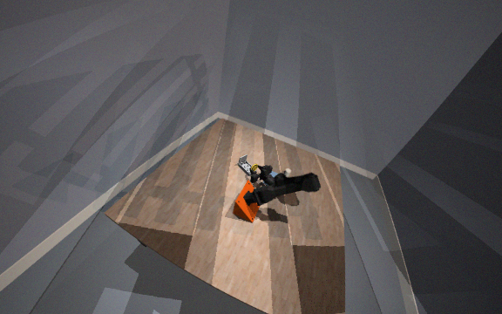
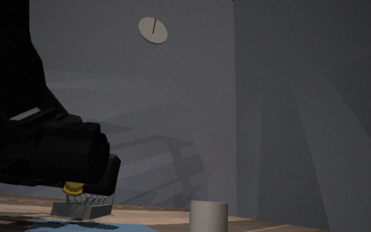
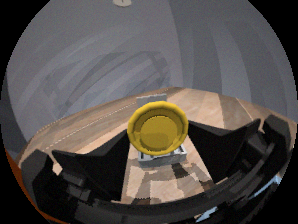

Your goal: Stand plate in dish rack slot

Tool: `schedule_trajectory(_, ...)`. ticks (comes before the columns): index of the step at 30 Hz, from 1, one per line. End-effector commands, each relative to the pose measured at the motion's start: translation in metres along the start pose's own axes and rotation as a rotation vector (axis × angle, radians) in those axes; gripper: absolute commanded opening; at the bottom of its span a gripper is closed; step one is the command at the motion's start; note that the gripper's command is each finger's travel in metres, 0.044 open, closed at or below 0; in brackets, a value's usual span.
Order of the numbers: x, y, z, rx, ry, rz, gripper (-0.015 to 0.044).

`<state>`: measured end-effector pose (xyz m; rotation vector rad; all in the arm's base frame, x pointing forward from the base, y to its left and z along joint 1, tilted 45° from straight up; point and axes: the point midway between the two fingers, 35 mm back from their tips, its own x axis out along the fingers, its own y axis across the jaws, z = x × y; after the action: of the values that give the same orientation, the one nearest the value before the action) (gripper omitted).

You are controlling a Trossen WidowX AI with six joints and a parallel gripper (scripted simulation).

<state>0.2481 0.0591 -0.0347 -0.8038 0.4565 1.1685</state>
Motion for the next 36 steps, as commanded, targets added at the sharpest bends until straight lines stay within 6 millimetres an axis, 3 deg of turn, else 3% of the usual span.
schedule_trajectory(1, 0.004, 0.0, 0.0, 0.007, 0.004, 0.004, 0.0)
schedule_trajectory(24, 0.031, -0.004, 0.003, -0.003, -0.003, -0.001, 0.0)
schedule_trajectory(29, 0.033, -0.003, -0.017, -0.005, -0.003, -0.003, 0.0)
schedule_trajectory(36, 0.031, -0.001, -0.014, 0.006, 0.008, 0.0, 0.0)
